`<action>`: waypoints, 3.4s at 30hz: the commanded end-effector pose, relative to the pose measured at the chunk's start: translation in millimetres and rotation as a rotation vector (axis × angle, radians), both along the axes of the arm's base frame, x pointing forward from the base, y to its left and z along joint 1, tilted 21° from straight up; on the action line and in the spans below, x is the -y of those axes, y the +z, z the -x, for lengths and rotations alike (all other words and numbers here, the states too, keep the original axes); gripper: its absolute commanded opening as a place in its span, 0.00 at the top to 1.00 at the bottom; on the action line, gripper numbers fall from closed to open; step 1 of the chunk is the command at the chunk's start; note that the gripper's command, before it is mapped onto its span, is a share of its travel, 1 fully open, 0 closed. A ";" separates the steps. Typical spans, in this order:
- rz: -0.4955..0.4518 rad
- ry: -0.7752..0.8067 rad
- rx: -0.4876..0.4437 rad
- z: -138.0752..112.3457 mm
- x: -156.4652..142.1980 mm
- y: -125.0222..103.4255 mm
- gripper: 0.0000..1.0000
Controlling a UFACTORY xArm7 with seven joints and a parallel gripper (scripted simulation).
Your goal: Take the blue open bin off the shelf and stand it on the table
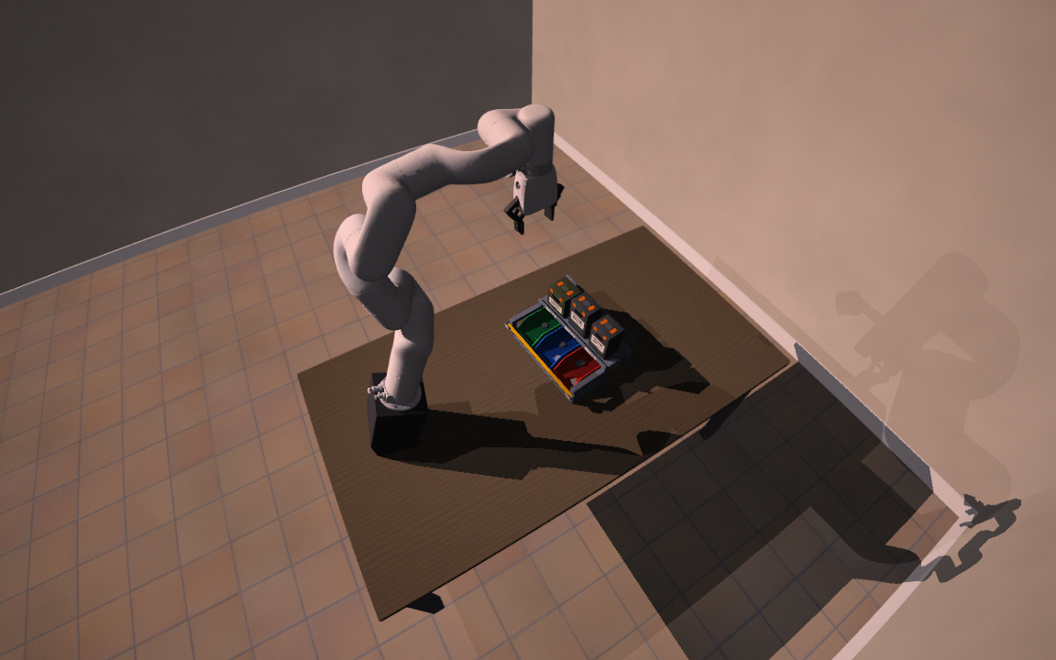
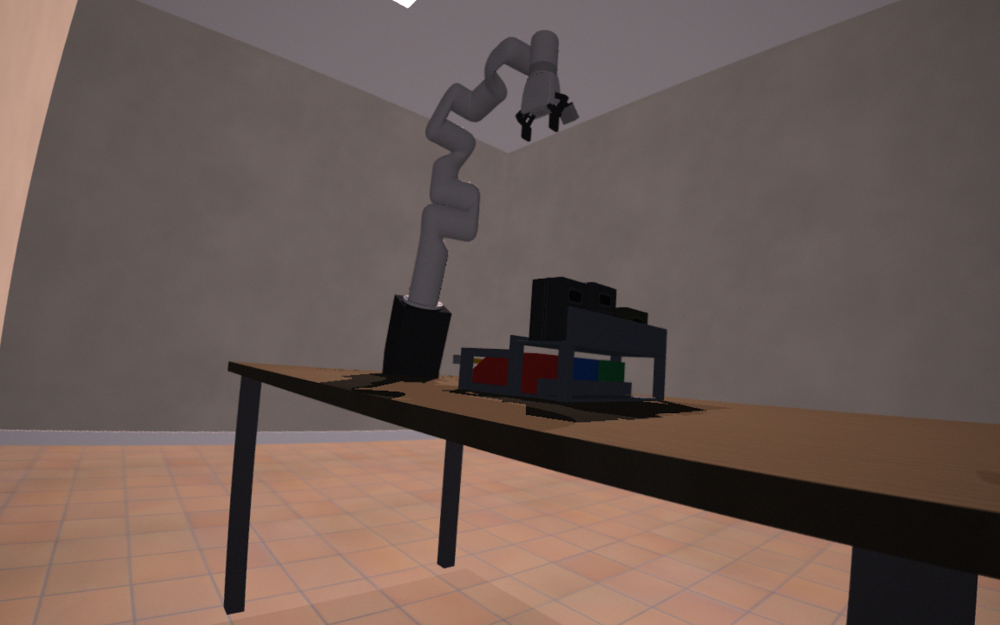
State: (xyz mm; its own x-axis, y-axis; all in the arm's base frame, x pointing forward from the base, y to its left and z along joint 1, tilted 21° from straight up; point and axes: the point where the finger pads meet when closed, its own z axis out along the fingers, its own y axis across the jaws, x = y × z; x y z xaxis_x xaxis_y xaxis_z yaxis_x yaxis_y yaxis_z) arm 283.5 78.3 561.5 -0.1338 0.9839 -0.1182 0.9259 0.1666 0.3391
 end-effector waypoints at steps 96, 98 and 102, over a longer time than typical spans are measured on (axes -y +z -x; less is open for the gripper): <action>0.000 -0.001 0.004 -27.8 30.5 -39.7 0.00; 0.000 -0.001 0.004 -27.8 30.5 -39.7 0.00; 0.000 -0.001 0.005 -31.3 31.0 -48.5 0.00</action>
State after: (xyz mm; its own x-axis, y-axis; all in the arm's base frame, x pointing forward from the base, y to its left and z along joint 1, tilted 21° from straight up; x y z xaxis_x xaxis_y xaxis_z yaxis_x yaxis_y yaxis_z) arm 311.4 47.7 520.7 -0.1326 0.9841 -0.1182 0.9258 0.1655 0.3398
